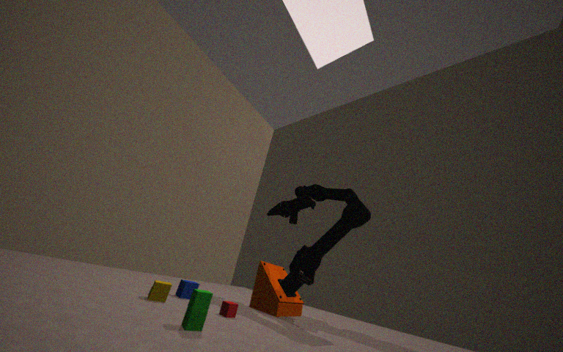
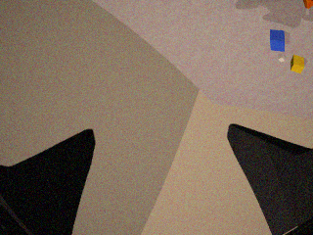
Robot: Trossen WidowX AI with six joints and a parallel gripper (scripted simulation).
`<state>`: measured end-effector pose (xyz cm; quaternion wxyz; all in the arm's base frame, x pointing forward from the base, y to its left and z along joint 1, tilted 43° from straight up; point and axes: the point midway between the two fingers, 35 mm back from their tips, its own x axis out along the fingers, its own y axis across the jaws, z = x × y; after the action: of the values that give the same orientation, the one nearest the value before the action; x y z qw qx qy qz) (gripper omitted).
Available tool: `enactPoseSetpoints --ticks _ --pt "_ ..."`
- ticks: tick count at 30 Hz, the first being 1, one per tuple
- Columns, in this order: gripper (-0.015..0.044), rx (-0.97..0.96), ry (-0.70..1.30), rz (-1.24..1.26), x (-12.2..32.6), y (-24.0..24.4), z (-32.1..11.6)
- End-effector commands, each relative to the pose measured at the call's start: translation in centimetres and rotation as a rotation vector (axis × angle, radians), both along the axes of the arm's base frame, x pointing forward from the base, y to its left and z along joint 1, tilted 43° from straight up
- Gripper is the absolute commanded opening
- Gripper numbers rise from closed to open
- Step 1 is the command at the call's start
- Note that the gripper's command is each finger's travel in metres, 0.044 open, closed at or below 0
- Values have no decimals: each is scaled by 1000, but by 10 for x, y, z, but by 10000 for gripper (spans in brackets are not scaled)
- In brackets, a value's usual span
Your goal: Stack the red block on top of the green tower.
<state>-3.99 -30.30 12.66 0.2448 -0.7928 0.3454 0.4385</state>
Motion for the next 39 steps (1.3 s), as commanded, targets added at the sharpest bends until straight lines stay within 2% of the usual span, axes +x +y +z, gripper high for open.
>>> enactPoseSetpoints --ticks 1,12,20,30,39 --pt "440 -35 27 290 37 1 -11" --pt "440 -143 80 890 112 19 -30" --pt "440 -294 65 1405 169 45 -39" --pt "440 -536 -17 2015 228 94 -50" --pt "440 -802 -172 2513 266 149 -59"
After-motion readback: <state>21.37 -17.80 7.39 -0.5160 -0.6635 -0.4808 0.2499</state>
